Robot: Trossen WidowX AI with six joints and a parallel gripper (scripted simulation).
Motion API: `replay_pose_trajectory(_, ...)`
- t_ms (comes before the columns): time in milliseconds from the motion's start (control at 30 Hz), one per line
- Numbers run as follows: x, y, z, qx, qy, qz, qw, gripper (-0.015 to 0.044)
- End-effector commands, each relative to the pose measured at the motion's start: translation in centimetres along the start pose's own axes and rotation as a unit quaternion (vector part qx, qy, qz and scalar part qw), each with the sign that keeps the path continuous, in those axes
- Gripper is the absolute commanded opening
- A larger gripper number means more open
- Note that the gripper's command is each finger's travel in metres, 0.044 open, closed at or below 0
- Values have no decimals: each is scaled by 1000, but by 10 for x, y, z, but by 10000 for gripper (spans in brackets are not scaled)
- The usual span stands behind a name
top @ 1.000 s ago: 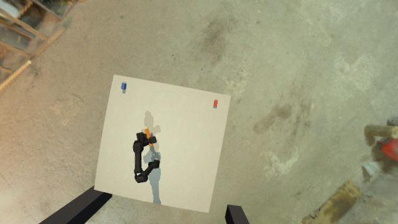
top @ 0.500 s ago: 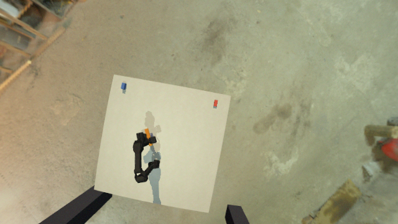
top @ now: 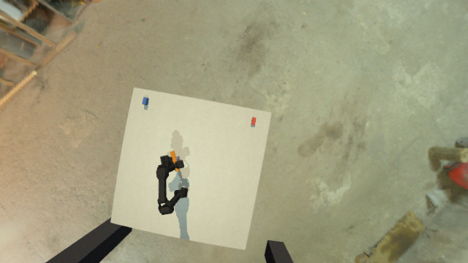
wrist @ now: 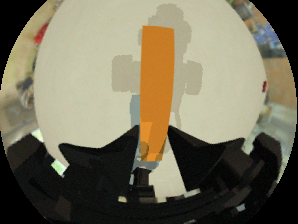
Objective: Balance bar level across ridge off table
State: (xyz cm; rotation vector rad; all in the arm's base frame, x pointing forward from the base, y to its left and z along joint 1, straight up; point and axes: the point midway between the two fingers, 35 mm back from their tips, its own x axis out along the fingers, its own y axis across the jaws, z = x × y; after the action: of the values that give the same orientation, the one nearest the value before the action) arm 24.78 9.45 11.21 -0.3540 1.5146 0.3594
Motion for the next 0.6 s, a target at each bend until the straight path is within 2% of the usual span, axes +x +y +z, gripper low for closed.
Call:
replay_pose_trajectory(0, 0, 0, 0, 0, 0, 0, 1000, 237)
replay_pose_trajectory(267, 0, 0, 0, 0, 0, 0, 1000, 440)
replay_pose_trajectory(400, -7, 0, 1, 0, 0, 0, 1000, 440)
replay_pose_trajectory(567, -62, 0, 5, 0, 0, 0, 1000, 440)
